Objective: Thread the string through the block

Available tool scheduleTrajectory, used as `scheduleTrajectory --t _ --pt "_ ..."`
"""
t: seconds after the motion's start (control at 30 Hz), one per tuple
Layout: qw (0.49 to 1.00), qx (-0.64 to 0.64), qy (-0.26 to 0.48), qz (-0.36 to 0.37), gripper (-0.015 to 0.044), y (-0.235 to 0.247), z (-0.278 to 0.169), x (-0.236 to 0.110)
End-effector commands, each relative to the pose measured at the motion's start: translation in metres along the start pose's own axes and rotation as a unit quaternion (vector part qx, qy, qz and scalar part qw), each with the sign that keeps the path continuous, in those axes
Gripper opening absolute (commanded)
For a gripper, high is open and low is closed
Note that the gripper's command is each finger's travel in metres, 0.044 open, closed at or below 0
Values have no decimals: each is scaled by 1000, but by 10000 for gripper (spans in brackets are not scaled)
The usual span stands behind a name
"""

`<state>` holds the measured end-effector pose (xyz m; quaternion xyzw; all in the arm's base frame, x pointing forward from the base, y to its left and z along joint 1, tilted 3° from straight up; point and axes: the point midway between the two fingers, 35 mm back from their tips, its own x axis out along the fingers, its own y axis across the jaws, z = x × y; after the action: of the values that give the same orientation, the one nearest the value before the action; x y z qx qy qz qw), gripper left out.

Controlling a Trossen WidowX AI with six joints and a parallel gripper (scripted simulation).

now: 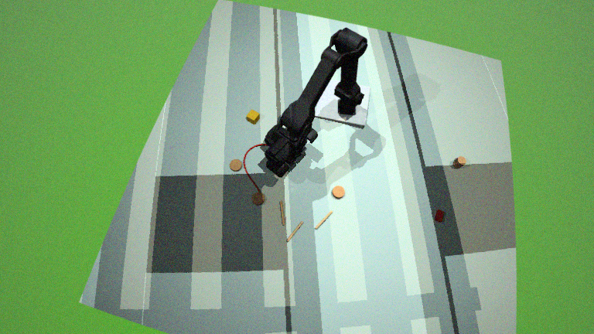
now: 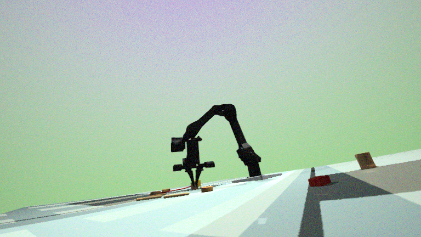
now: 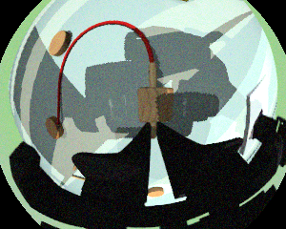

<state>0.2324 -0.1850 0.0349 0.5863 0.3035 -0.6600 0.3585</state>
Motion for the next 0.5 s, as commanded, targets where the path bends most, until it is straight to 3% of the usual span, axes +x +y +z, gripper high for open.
scheduleTrajectory --t 0.0,0.47 --pt "1000 3 -3 0 0 -1 0 1" --pt "1000 3 -2 1 0 -1 -2 1"
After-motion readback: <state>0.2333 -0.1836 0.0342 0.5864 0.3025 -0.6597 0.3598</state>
